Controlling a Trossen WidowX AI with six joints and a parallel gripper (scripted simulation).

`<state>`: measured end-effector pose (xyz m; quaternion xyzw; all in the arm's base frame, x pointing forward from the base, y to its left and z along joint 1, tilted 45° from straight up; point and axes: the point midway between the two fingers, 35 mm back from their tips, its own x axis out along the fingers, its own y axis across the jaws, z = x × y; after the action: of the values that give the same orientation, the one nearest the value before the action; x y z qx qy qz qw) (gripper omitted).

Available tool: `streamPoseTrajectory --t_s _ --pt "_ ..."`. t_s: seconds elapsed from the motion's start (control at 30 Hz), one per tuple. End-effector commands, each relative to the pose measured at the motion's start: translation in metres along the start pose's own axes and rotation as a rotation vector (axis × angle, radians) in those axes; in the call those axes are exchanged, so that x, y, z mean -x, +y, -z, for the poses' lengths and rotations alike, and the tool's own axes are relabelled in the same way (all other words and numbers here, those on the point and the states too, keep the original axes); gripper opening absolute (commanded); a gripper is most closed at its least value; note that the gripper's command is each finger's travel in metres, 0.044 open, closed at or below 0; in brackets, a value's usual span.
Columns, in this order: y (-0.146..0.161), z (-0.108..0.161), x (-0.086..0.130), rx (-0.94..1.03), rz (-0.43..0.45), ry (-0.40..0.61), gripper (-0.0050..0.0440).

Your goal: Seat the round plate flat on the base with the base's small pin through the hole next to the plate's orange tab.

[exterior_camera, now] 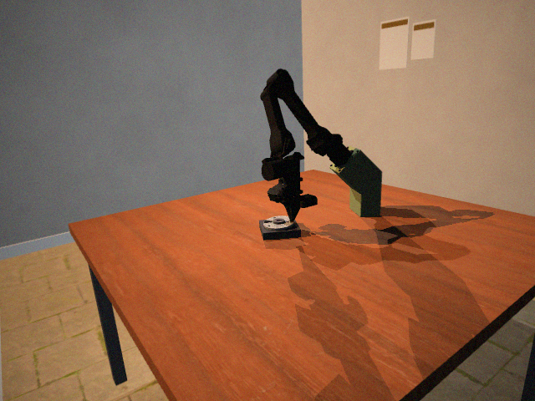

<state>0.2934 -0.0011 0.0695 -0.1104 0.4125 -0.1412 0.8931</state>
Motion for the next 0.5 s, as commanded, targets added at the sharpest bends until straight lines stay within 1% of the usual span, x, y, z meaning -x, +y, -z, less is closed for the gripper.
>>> streamPoseTrajectory --t_s 0.0,0.2,0.23,0.47 --pt "-0.0043 0.0022 0.0018 -0.005 0.002 -0.008 -0.005" --pt "-0.0044 0.006 0.0 -0.001 0.004 0.003 -0.005" --pt "-0.0045 0.003 0.0006 -0.005 0.004 -0.003 -0.005" --pt "-0.0028 0.0038 -0.0004 0.001 0.004 0.005 -0.005"
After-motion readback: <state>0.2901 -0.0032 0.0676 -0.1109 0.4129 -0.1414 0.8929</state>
